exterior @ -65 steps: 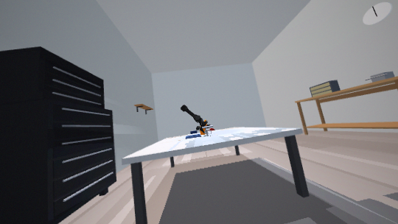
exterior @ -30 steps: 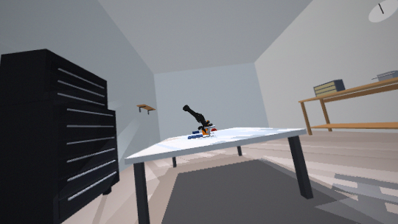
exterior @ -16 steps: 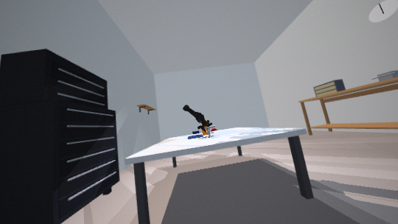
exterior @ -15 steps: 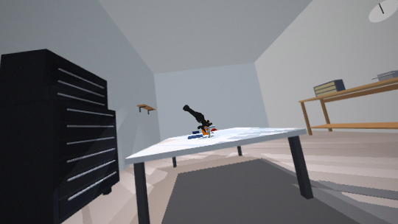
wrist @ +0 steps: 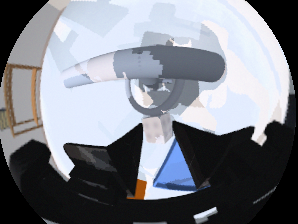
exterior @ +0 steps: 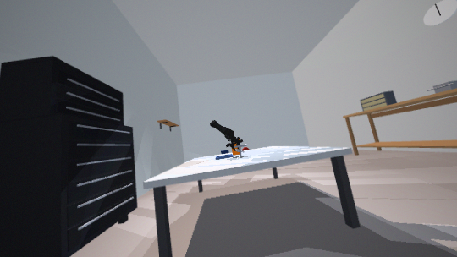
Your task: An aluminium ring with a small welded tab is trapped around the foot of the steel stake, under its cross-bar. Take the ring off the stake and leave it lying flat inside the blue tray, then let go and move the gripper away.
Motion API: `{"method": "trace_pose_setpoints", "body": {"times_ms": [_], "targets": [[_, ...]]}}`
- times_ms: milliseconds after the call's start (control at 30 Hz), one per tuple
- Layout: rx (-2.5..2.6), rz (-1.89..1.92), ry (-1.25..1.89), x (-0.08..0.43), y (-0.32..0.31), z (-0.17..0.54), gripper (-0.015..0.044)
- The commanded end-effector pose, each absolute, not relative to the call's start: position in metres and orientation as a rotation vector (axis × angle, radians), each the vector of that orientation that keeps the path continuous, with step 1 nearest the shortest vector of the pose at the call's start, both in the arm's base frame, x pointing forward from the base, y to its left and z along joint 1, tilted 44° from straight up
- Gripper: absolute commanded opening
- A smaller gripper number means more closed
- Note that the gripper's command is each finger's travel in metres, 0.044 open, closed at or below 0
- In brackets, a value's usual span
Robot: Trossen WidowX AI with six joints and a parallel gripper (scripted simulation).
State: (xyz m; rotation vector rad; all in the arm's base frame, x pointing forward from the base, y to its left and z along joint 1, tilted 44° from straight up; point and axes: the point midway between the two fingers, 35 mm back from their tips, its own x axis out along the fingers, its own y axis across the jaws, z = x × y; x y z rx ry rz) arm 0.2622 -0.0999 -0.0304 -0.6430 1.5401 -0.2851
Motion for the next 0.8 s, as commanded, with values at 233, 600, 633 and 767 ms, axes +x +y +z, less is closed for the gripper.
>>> {"method": "trace_pose_setpoints", "body": {"times_ms": [233,600,633,767], "targets": [[-0.616,-0.282,1.560,0.265,-0.101,-0.020,0.0000],[-0.578,-0.253,1.567,0.266,-0.103,-0.012,0.0000],[-0.577,-0.252,1.567,0.266,-0.103,-0.012,0.0000],[-0.566,-0.244,1.569,0.267,-0.103,-0.010,0.0000]]}}
